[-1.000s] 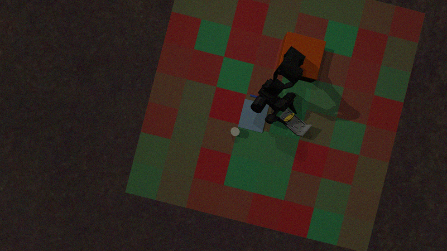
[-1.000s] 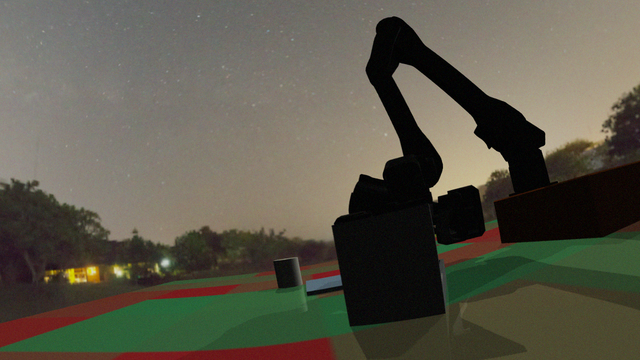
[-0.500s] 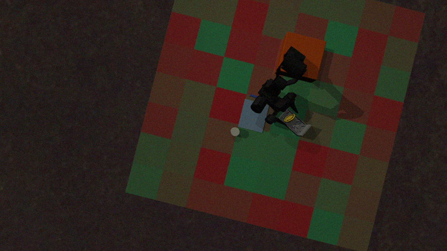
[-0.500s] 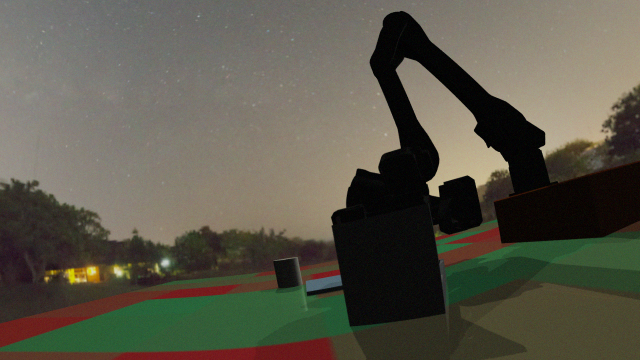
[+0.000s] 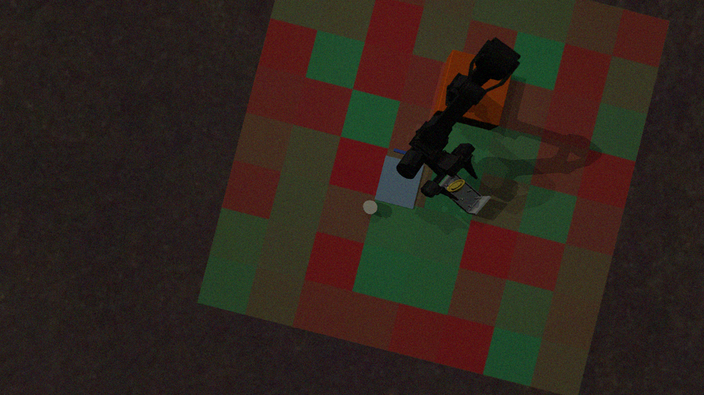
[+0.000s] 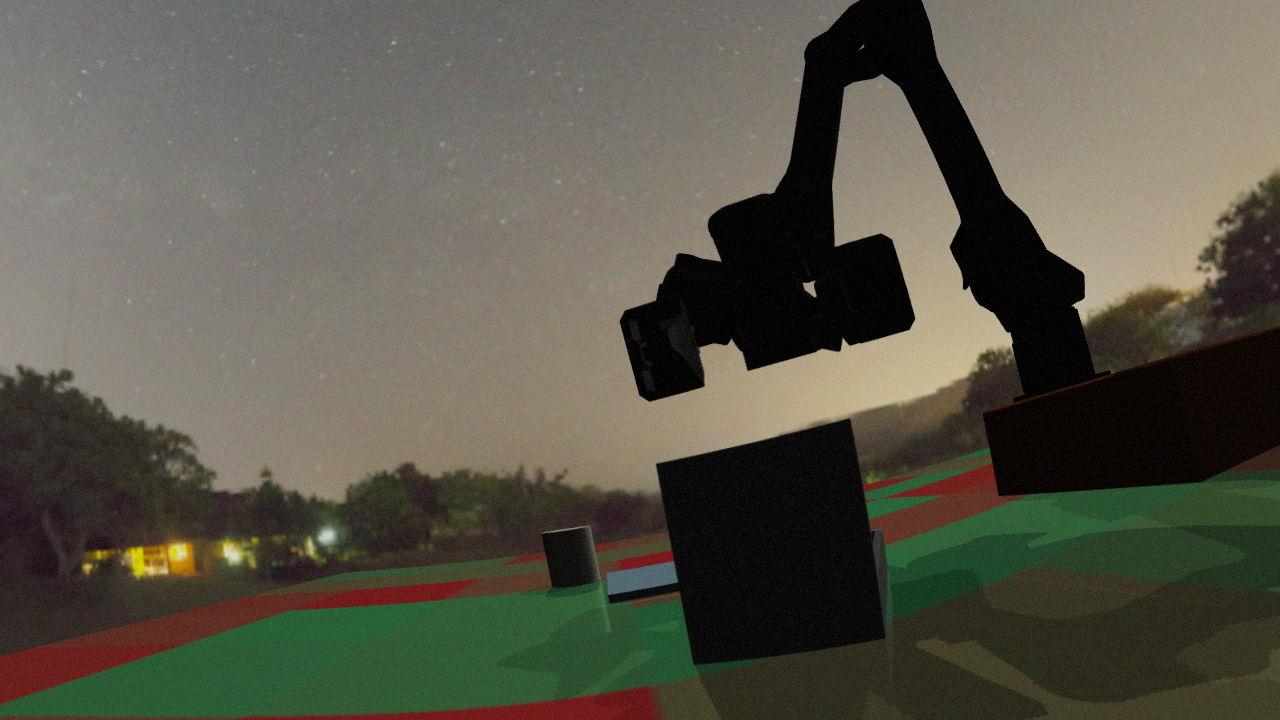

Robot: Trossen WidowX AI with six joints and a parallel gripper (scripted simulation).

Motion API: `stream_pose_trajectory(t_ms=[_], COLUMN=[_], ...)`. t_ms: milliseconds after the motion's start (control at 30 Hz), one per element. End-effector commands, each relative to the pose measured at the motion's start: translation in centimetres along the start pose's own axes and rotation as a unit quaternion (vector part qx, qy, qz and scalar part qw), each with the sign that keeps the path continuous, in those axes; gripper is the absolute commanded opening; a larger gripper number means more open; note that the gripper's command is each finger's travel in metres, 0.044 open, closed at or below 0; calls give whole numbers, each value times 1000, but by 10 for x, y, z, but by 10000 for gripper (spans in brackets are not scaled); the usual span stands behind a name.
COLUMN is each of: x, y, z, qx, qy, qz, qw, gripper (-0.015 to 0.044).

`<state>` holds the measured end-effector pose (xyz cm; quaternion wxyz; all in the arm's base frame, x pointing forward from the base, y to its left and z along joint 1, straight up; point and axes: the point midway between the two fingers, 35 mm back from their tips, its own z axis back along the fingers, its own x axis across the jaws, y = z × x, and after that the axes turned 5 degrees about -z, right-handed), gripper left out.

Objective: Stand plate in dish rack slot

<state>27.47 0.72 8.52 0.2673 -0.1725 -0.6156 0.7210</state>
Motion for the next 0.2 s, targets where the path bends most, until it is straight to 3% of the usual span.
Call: stream_pose_trajectory(t_ms=[0, 167], x=[1, -1], y=[-21, -21], z=[4, 4], qx=[-5, 2], qy=[-2, 0], qz=[6, -1], qw=[1000, 1000], gripper=[400, 400])
